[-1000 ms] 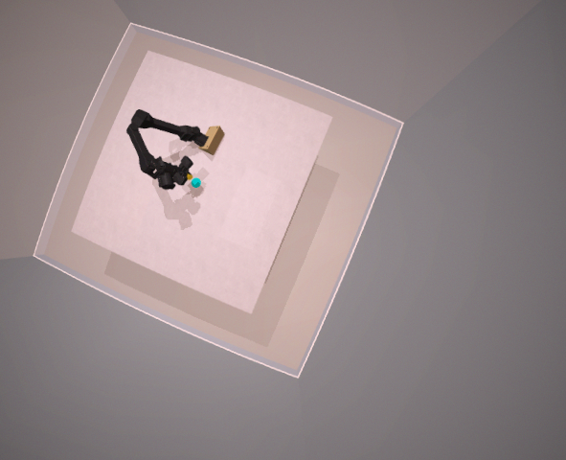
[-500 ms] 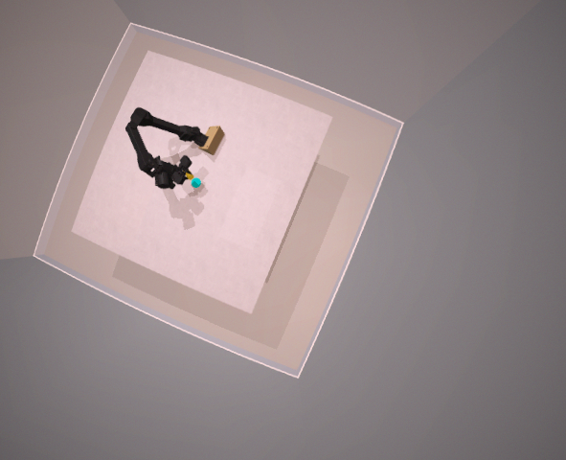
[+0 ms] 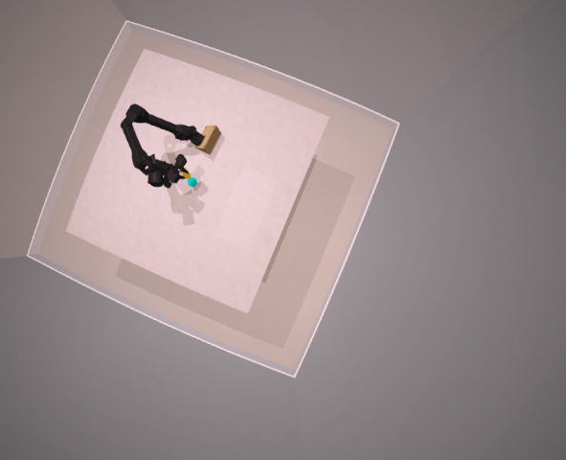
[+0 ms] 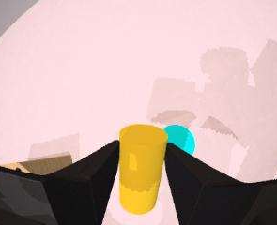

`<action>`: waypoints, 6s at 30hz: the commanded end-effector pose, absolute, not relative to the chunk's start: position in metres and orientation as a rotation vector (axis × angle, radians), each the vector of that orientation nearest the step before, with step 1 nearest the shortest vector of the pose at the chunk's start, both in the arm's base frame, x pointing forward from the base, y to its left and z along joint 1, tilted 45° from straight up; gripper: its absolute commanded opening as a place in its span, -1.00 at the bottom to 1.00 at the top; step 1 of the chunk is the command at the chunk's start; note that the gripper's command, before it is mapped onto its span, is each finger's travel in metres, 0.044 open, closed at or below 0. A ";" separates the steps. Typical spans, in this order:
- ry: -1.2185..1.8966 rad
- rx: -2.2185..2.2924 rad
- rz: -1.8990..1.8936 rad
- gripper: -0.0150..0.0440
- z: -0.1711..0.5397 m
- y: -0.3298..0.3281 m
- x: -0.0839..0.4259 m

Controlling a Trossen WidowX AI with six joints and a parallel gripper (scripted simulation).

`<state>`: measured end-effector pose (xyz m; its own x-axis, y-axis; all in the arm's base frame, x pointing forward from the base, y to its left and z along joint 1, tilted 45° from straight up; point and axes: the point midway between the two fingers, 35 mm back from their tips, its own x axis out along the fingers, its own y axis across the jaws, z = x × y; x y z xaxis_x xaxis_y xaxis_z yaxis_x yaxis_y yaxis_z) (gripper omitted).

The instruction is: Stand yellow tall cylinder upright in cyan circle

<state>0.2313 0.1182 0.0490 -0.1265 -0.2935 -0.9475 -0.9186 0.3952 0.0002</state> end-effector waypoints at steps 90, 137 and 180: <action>1.042 -0.742 1.113 -0.14 0.058 0.113 0.232; 0.636 -0.733 1.155 -0.14 0.076 0.108 0.233; 0.564 -0.754 1.156 -0.14 0.039 0.065 0.237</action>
